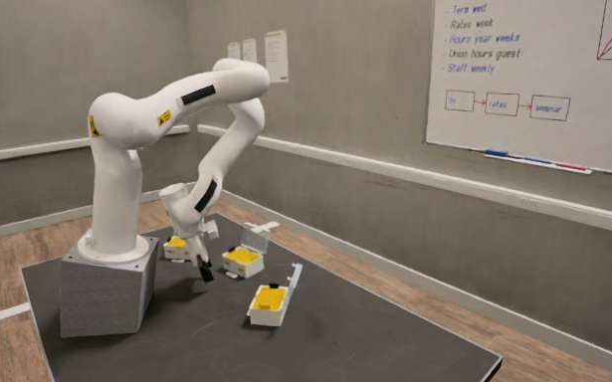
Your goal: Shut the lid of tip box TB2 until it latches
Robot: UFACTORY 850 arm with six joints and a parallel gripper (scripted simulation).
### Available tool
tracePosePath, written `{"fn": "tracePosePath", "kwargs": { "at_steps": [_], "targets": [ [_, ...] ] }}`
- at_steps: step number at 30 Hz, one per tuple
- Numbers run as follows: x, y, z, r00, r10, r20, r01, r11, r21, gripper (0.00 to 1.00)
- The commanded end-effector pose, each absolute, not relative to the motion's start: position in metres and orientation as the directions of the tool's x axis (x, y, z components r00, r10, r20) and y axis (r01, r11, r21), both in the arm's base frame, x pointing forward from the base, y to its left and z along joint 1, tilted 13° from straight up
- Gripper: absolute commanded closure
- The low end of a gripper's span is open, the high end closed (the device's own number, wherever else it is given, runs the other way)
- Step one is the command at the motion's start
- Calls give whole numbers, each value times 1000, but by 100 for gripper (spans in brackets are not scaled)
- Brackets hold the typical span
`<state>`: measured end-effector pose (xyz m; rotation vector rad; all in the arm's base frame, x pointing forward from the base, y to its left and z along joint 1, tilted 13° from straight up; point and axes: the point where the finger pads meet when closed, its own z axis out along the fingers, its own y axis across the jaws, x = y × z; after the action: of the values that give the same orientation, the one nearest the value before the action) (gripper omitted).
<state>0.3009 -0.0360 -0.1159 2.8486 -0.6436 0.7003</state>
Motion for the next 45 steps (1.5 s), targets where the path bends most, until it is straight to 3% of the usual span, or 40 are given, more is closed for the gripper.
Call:
{"fn": "tracePosePath", "kwargs": {
  "at_steps": [1,10,45],
  "targets": [
    [301,-36,-116,800,-372,470,-437,-899,31,0],
    [301,-36,-116,800,-372,470,-437,-899,31,0],
    [273,-17,28,800,-372,470,-437,-899,31,0]
  ]
}}
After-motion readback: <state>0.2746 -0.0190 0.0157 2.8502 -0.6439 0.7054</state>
